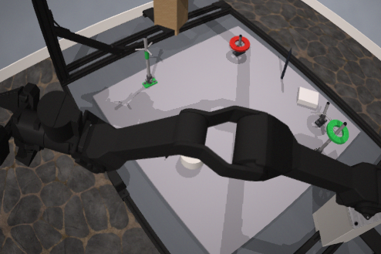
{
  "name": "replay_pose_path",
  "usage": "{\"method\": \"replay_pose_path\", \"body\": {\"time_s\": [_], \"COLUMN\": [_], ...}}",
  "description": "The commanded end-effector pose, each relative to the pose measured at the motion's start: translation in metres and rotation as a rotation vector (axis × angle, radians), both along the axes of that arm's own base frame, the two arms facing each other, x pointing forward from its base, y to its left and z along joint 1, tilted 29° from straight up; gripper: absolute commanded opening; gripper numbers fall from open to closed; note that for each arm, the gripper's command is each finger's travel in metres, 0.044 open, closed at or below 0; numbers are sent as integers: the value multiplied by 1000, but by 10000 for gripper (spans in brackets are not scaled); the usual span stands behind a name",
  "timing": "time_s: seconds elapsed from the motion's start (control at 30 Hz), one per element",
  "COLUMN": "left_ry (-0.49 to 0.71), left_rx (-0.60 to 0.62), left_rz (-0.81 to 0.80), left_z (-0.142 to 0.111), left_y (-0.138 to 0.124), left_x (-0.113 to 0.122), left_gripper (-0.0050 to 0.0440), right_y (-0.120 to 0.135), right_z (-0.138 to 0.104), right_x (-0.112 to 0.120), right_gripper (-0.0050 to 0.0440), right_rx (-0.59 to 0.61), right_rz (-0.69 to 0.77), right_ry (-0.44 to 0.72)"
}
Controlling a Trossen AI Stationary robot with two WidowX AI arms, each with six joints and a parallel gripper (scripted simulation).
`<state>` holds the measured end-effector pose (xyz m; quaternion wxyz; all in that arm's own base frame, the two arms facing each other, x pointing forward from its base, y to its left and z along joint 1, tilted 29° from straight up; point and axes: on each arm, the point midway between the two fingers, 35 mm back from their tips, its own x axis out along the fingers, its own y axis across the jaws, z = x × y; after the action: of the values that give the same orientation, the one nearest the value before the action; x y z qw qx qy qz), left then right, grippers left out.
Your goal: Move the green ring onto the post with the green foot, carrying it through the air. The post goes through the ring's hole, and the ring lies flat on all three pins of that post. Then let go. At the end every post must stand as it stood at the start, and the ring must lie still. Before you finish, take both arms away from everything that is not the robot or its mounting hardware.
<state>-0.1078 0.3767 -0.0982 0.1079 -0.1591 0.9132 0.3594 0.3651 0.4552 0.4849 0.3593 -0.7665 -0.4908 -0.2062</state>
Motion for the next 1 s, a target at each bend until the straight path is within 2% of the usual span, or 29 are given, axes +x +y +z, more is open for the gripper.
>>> {"method": "replay_pose_path", "body": {"time_s": [0.0,0.13,0.43,0.5,0.53,0.6,0.97], "left_ry": [-15,-121,-328,-328,-355,-449,-821], "left_rx": [39,236,459,459,480,543,682], "left_rz": [-16,-103,-221,-221,-234,-275,-401], "left_z": [-1,-4,-7,-7,-7,-6,0], "left_y": [2,6,-5,-5,-7,-17,-73], "left_x": [13,84,180,180,191,225,335], "left_gripper": [400,400,400,400,400,400,400], "right_y": [1,0,-10,-10,-12,-19,-52], "right_z": [-2,-15,-43,-43,-46,-60,-113], "right_x": [-2,-15,-38,-38,-42,-52,-93], "right_gripper": [400,400,400,400,400,400,400], "right_rx": [3,9,80,80,116,131,329], "right_rz": [43,221,430,430,470,498,573], "right_ry": [57,347,802,802,885,1024,1599]}}
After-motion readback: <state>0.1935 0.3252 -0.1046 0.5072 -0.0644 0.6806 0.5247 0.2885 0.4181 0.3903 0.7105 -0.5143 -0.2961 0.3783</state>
